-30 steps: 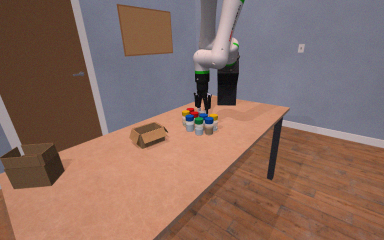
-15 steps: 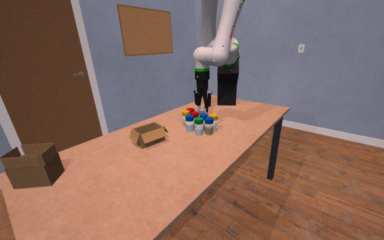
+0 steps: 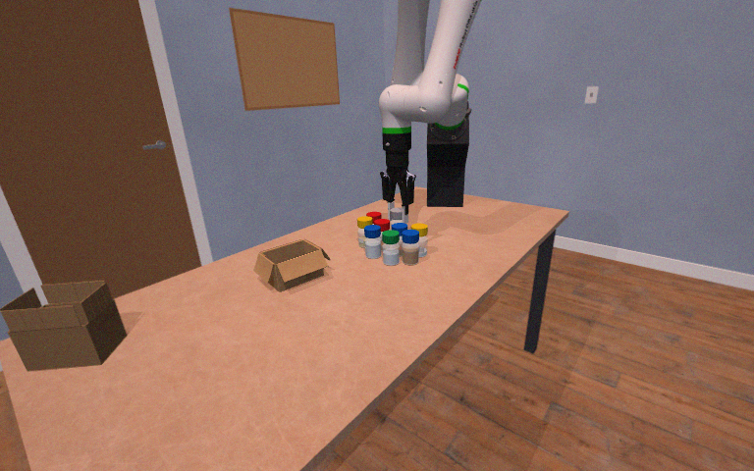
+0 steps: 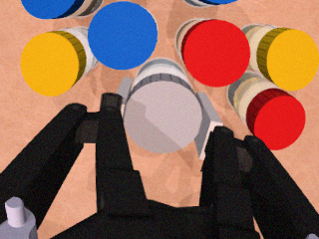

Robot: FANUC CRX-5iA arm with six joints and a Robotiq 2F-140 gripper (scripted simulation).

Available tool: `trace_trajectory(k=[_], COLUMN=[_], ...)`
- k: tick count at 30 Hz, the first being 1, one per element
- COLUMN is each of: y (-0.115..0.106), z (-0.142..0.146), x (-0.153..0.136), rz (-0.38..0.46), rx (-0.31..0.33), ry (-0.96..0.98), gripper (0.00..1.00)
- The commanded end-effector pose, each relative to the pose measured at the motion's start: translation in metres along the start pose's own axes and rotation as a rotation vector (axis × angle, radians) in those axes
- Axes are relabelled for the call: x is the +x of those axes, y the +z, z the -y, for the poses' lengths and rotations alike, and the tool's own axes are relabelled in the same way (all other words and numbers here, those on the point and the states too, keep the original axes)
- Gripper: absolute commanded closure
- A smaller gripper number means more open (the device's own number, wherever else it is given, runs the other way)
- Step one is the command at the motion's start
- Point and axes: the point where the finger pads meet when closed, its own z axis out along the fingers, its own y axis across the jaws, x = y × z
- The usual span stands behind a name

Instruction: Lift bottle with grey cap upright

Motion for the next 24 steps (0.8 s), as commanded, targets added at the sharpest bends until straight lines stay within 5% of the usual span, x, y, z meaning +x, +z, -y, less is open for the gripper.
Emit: trace_trajectory(k=[1, 24], y=[-0.010, -0.026], z=[0.000, 0.000], x=[0.000, 0.000], rz=[-0.001, -0.001], rx=[-0.001, -0.001], ry=[0.000, 0.000], gripper=[0.90, 0.90])
